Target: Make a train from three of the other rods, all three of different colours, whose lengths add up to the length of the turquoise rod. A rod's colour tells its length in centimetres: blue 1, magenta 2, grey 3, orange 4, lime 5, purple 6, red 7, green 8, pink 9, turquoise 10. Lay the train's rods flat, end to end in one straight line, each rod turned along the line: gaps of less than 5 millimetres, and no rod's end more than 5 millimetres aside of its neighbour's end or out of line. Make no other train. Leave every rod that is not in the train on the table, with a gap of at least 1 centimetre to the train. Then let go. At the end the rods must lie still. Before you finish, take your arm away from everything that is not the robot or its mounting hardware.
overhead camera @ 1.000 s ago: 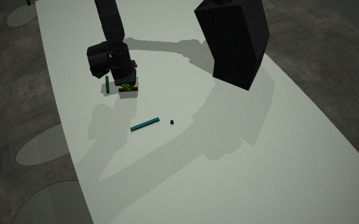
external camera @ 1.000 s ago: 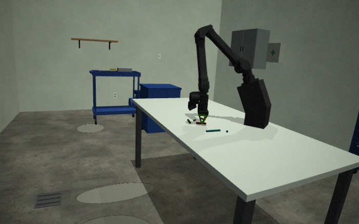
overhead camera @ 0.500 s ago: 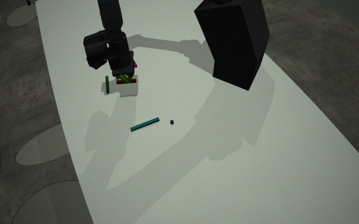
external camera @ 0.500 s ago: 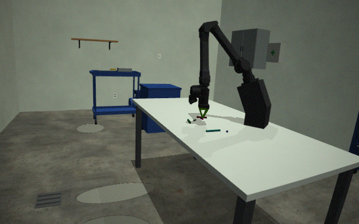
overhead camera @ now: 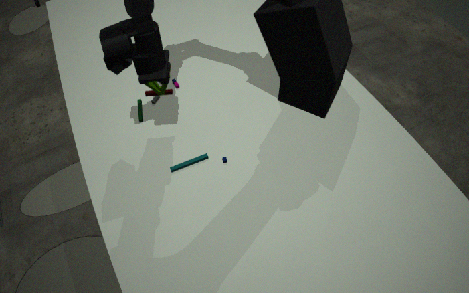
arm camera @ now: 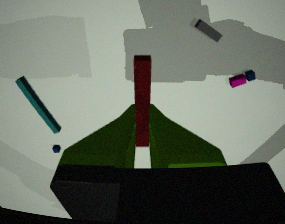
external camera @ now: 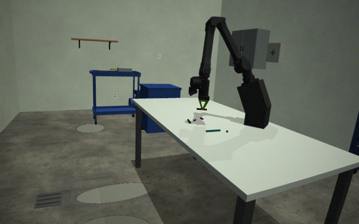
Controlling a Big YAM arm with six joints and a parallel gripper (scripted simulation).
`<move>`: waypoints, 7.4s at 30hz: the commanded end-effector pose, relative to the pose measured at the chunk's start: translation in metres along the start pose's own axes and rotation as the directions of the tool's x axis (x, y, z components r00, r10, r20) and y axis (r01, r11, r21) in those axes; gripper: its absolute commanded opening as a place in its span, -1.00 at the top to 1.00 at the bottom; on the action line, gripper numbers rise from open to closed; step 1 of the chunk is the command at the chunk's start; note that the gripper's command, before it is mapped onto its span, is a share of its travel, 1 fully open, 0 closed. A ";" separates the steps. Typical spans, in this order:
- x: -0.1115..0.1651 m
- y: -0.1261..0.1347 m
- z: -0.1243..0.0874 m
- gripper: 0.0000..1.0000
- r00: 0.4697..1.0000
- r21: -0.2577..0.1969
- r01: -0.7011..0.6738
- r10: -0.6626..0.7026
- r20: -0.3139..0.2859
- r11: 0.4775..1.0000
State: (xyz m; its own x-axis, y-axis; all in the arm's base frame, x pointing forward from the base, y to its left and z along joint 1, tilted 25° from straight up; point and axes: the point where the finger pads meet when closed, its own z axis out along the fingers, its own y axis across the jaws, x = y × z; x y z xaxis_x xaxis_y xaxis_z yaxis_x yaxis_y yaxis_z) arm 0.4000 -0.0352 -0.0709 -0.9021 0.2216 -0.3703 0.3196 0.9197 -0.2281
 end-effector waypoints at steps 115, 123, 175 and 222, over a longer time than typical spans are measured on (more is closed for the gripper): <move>0.036 -0.079 0.090 0.91 0.384 0.007 -0.923 0.923 0.006 0.384; 0.037 -0.078 0.087 0.91 0.384 0.001 -0.923 0.923 0.006 0.384; 0.038 -0.075 0.087 0.91 0.391 0.002 -0.920 0.920 0.004 0.391; 0.040 -0.073 0.087 0.91 0.398 0.004 -0.917 0.917 0.002 0.398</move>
State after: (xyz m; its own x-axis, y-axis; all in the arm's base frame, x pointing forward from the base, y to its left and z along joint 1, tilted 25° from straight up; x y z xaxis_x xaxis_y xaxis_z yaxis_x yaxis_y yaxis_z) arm 0.3659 -0.1247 -0.1474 -0.0540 0.9338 -0.3538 0.9598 0.1463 0.2397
